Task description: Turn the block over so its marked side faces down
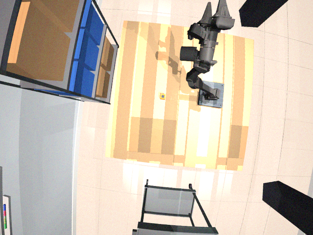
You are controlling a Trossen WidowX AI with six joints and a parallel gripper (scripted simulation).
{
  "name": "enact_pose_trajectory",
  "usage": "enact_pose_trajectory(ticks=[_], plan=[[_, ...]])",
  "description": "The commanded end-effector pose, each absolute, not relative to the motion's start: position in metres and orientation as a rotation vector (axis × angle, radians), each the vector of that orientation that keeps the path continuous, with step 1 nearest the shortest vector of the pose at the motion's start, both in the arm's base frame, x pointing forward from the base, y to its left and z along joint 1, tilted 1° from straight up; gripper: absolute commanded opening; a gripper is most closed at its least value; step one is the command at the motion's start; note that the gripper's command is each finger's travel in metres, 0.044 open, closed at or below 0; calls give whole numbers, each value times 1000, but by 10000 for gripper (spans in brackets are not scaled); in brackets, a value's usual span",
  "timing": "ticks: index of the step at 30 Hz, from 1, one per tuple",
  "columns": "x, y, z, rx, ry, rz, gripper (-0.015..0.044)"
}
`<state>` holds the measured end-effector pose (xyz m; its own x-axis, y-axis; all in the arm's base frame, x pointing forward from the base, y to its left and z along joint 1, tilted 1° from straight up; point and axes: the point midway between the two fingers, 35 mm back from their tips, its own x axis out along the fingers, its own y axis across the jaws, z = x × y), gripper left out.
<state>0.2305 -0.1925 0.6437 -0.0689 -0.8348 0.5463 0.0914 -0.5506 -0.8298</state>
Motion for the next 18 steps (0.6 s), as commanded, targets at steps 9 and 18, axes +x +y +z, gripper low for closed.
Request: enact_pose_trajectory(ticks=[9, 18], plan=[[135, -189, 675, -1390, 726, -1995, 440], [46, -156, 697, -1296, 591, -2266, 440]])
